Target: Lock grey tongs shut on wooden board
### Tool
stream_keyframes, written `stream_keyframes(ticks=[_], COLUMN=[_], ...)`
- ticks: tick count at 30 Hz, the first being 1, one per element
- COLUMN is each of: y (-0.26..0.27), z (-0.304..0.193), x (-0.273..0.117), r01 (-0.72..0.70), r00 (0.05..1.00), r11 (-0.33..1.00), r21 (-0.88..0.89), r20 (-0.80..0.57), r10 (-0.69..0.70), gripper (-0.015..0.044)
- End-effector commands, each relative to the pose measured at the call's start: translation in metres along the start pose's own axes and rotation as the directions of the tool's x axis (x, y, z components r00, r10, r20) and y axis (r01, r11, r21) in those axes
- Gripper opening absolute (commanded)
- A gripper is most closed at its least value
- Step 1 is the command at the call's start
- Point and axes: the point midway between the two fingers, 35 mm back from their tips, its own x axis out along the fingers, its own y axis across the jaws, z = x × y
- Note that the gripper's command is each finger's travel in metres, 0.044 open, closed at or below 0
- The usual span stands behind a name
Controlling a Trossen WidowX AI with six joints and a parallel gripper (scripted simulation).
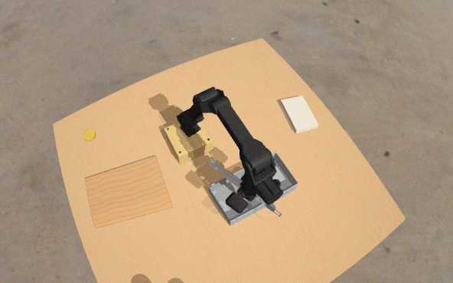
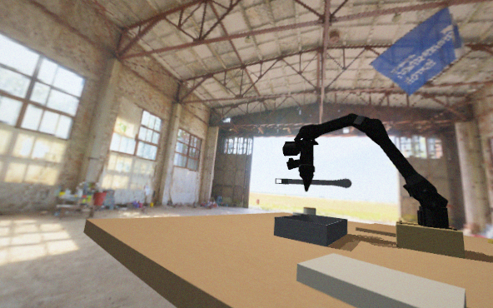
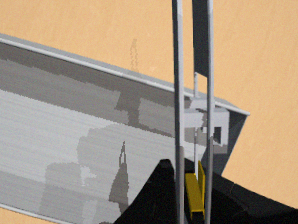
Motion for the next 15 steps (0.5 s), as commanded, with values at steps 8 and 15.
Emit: stream_keyframes(ticks=[8, 15], y=[-0.065, -0.105], z=[-0.03, -0.056], x=[-0.003, -0.005], r01=[0.014, 0.018], r00=[1.0, 1.0], r11=[0.994, 0.983], r21=[-0.106, -0.181], r20=[0.007, 0.006], r10=[-0.013, -0.017], gripper=[-0.015, -0.015])
